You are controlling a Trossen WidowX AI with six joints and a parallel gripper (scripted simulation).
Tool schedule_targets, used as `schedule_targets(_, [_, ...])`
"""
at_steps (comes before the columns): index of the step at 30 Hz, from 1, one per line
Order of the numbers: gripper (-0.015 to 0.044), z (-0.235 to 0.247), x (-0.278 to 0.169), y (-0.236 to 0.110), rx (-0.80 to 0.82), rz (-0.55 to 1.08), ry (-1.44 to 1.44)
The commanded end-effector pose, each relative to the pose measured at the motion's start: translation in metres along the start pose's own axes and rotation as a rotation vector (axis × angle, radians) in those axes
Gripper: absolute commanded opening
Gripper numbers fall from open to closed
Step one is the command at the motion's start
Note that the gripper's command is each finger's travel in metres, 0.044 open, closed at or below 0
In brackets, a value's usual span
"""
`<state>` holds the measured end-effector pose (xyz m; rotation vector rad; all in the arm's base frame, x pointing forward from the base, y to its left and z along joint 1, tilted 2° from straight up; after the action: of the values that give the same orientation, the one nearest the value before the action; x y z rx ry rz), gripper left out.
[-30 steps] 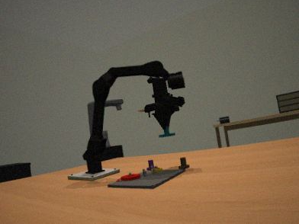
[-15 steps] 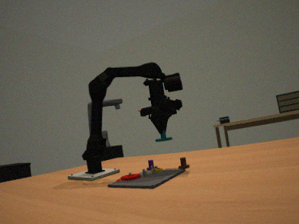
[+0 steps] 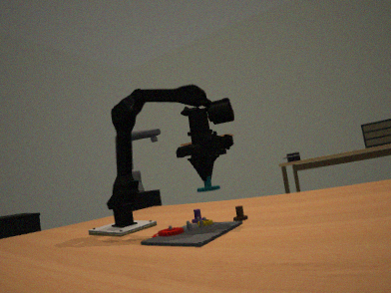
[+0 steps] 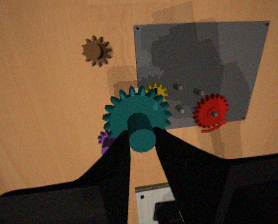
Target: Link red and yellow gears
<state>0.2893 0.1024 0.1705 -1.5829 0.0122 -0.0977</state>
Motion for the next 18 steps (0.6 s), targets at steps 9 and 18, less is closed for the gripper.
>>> schedule_targets(9, [0.0000, -0.024, -0.001, 0.010, 0.003, -0.004, -0.005])
schedule_targets(18, [0.0000, -0.043, -0.004, 0.020, 0.001, -0.005, -0.005])
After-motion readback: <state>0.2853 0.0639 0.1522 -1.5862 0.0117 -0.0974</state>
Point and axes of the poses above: the point midway between the two fingers, 35 mm back from their tips, its own y axis out along the fingers, its own z axis across the jaws, x = y × z, the point moved 1 cm from there along -y, back along the fingers, and after that the axes turned 11 degrees about y, right-handed, at the moved point
